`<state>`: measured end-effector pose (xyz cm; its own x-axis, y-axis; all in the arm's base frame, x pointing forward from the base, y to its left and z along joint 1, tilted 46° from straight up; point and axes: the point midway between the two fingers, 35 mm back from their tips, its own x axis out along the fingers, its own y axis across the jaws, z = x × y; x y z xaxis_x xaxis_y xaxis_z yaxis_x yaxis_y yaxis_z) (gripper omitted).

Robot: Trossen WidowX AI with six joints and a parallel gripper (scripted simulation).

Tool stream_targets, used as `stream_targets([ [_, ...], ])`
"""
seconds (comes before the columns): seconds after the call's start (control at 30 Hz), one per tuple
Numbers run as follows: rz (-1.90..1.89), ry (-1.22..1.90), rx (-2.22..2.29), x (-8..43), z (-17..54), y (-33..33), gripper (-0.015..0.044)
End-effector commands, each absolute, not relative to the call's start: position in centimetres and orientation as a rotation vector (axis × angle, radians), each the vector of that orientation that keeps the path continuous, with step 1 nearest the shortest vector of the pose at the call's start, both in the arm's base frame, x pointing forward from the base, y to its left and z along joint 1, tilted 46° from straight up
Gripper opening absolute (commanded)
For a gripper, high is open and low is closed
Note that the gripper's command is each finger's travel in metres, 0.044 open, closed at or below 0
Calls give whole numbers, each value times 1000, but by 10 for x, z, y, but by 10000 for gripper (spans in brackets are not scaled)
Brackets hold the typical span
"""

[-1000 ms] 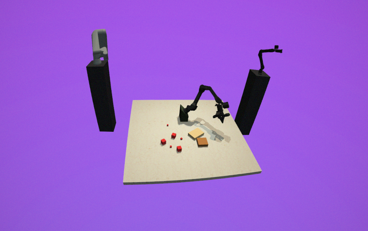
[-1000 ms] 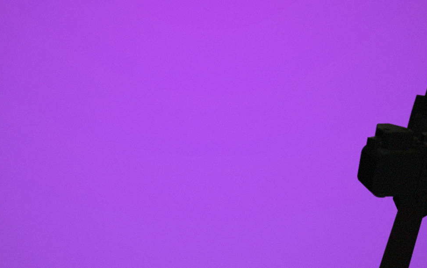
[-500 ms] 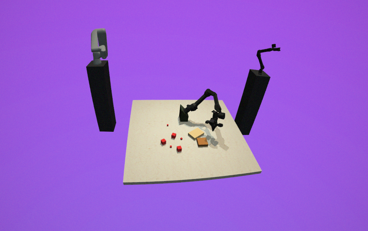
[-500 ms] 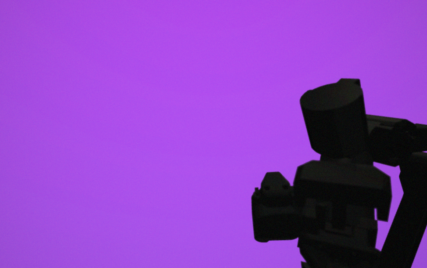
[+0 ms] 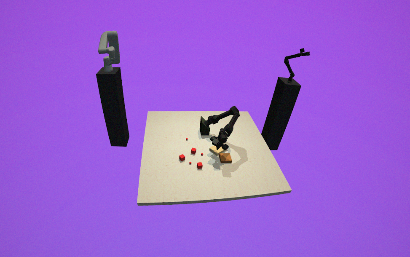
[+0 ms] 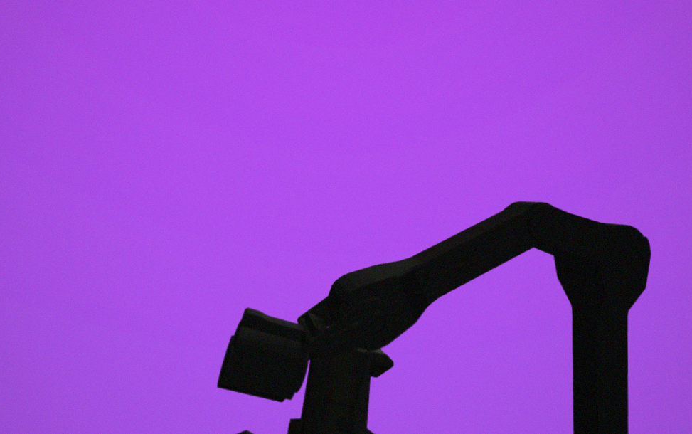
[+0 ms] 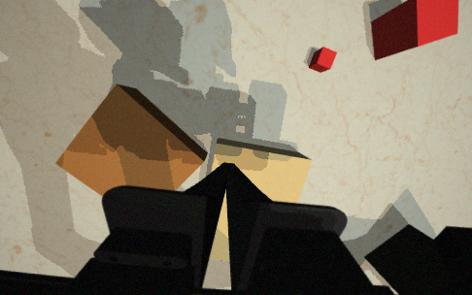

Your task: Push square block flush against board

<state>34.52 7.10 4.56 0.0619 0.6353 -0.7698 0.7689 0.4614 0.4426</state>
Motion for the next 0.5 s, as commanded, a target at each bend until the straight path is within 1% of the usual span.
stream_targets([
  [0.0,-125,1718,1301,342,13,42,0],
  [0.1,-111,1740,1328,339,2,32,0],
  [0.3,-111,1740,1328,340,0,35,0],
  [0.47,-108,1742,1329,339,-36,73,0],
])
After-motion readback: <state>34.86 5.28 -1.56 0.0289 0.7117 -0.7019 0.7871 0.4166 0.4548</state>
